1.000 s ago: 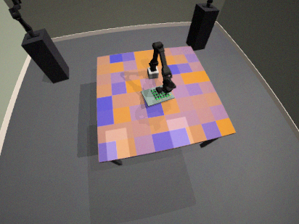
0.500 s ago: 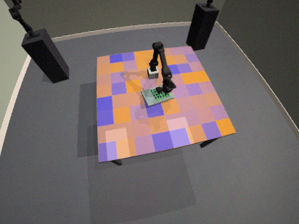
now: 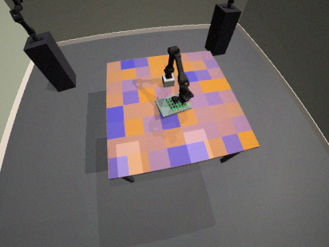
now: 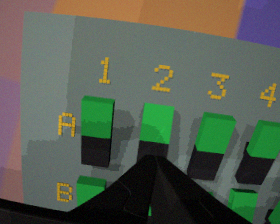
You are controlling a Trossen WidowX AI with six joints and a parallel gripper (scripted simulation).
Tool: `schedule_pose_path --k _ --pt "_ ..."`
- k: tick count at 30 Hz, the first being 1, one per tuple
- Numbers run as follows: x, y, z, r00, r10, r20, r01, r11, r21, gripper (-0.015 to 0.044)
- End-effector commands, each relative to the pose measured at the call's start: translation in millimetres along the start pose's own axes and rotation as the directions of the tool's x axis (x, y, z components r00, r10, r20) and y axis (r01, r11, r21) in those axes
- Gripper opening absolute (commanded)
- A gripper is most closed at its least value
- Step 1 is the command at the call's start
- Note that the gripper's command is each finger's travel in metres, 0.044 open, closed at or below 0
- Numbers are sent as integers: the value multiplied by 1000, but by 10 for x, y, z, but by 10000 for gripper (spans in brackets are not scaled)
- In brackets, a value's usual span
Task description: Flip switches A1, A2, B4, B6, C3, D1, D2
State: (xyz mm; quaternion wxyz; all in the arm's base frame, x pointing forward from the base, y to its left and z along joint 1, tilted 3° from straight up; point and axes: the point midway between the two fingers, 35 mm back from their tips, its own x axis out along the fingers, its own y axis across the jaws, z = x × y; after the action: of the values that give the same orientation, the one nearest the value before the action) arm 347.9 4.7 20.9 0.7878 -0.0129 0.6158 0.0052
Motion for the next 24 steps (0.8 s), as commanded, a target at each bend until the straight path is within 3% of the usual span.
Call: schedule_pose_path --k 1,24 --pt "9 6 -4 1000 4 -1 -4 1000 -4 0" --pt "40 6 -5 1000 4 -1 -4 1000 -4 0"
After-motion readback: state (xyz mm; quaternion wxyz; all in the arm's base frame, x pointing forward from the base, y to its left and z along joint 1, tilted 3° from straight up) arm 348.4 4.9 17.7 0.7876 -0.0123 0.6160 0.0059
